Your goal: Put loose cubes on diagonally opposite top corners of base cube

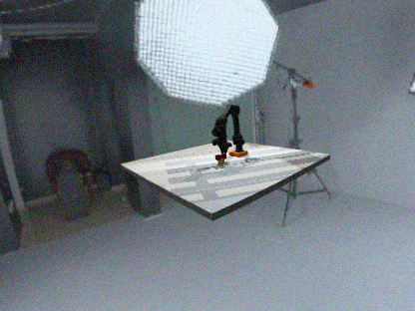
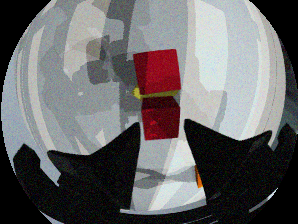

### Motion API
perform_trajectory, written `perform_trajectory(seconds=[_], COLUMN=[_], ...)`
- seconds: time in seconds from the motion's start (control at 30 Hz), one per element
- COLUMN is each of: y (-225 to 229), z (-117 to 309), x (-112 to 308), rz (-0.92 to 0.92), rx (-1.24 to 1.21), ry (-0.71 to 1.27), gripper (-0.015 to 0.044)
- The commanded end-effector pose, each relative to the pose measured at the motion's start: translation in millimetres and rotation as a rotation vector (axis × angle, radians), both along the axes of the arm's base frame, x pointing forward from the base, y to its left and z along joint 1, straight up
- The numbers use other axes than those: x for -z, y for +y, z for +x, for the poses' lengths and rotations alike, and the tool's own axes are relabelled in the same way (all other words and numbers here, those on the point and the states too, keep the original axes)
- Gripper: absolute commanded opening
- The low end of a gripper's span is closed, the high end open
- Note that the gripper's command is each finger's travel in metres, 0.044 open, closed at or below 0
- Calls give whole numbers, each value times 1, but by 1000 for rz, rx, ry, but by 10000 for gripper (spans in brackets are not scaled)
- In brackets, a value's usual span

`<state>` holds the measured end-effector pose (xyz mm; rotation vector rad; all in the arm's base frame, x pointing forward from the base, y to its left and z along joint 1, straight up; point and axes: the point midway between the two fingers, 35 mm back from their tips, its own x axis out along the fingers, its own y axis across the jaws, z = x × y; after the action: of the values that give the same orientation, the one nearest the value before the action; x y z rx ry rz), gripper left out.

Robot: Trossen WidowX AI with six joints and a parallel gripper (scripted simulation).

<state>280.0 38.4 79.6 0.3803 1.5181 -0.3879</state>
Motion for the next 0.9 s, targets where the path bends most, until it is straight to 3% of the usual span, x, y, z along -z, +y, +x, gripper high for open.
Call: perform_trajectory(seconds=[0.0,0.87], y=[0,0], z=[2,1], x=[-8,-36], rz=[2,2], rx=[0,0], ry=[-14,-14], gripper=[205,205])
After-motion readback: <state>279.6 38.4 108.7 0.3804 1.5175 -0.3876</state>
